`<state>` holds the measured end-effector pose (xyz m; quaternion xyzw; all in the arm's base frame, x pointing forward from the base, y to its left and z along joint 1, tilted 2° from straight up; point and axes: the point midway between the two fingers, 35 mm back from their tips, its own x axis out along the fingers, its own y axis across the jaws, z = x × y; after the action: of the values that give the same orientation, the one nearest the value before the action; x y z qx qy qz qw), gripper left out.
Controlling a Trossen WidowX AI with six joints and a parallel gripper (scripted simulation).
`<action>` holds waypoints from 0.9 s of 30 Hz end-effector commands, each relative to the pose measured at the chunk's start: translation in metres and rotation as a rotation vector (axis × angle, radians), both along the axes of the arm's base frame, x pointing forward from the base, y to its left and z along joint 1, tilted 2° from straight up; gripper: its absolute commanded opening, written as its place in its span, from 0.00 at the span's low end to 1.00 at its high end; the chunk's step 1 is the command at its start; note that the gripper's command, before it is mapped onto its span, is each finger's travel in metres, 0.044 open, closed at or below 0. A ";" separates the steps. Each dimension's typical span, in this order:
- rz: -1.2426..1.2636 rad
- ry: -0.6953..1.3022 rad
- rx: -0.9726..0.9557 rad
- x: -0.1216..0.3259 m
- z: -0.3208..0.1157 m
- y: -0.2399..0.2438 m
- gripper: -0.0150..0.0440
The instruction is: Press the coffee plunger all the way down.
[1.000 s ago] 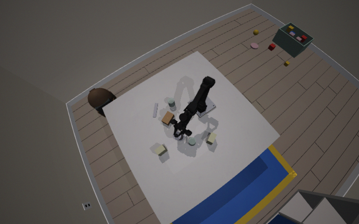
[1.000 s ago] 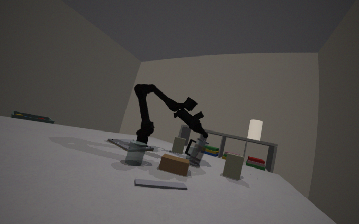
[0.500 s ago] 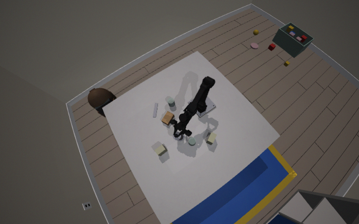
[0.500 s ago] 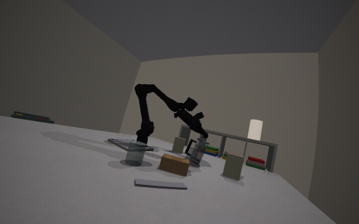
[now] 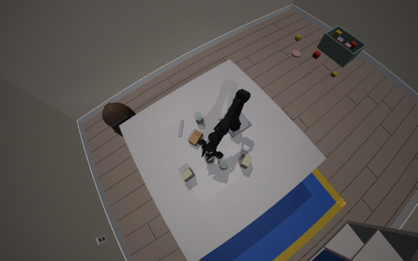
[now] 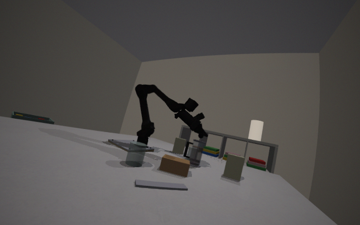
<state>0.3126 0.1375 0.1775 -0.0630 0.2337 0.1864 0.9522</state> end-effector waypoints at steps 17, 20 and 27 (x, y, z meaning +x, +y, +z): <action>0.002 0.013 -0.009 -0.018 0.053 -0.003 1.00; 0.003 0.018 -0.013 -0.030 0.076 -0.008 1.00; 0.003 0.018 -0.014 -0.031 0.073 -0.008 1.00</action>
<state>0.2828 0.1309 0.2548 -0.0665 0.2347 0.1905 0.9509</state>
